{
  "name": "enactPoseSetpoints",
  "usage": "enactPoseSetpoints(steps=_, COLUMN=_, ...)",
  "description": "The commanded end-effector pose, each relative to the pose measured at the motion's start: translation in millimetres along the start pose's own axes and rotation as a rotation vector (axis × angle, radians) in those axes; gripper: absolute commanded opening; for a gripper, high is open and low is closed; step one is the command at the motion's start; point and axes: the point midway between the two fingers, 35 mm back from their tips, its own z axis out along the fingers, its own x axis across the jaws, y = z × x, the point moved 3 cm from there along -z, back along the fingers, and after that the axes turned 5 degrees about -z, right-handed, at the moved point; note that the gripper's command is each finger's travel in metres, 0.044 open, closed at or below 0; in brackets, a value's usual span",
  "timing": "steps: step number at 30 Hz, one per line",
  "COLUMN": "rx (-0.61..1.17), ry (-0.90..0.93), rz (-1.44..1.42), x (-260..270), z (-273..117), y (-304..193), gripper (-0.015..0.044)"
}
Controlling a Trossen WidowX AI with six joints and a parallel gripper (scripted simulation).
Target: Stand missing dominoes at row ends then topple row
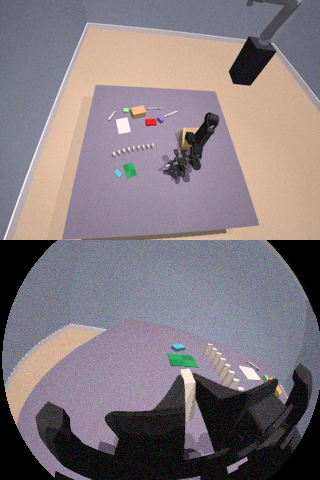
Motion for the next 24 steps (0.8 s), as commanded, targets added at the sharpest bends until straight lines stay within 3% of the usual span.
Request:
enactPoseSetpoints(steps=1, rx=-0.043, ry=-0.004, rz=0.076, x=-3, z=-8, y=1, gripper=0.0026)
enactPoseSetpoints(steps=13, rx=-0.137, ry=-0.035, rz=0.324, x=-21, z=-31, y=-6, gripper=0.0026)
enactPoseSetpoints(steps=24, rx=-0.138, ry=-0.036, rz=0.328, x=-22, z=-31, y=-6, gripper=0.0026)
